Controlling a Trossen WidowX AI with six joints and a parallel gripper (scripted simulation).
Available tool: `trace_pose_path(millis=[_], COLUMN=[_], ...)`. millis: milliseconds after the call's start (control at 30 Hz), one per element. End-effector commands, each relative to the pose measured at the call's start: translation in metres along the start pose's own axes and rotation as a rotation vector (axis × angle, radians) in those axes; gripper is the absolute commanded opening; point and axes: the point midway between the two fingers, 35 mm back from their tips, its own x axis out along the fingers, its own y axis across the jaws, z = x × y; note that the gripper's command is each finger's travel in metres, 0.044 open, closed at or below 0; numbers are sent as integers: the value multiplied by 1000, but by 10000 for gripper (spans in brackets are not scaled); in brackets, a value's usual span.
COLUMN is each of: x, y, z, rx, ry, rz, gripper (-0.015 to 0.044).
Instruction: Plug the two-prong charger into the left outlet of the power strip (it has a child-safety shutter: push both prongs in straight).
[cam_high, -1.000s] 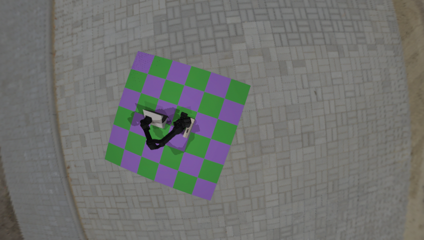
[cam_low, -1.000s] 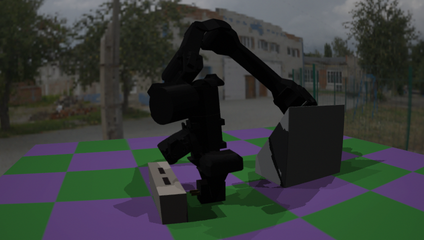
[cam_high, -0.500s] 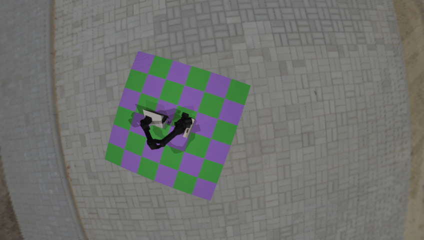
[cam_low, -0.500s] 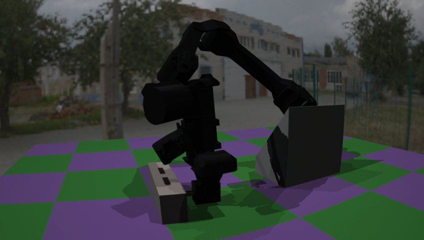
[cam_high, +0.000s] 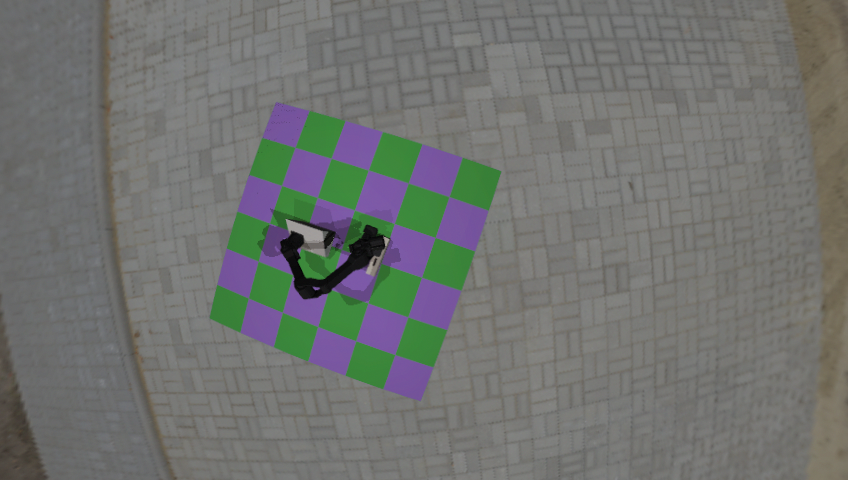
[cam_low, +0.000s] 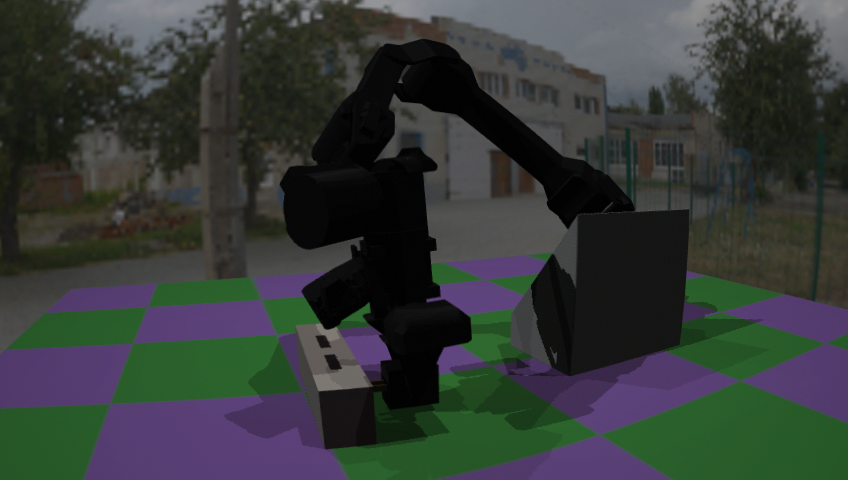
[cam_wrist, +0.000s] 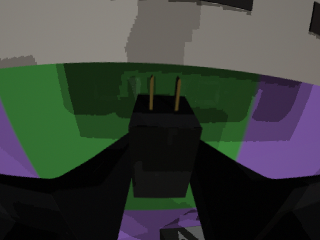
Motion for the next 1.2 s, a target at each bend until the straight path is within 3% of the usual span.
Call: trace_pose_path(millis=[0, 1167], x=[-1, -2], y=[0, 0], z=[2, 8], rx=[0, 0], ry=[-3, -4], rz=[-2, -2], gripper=[0, 0])
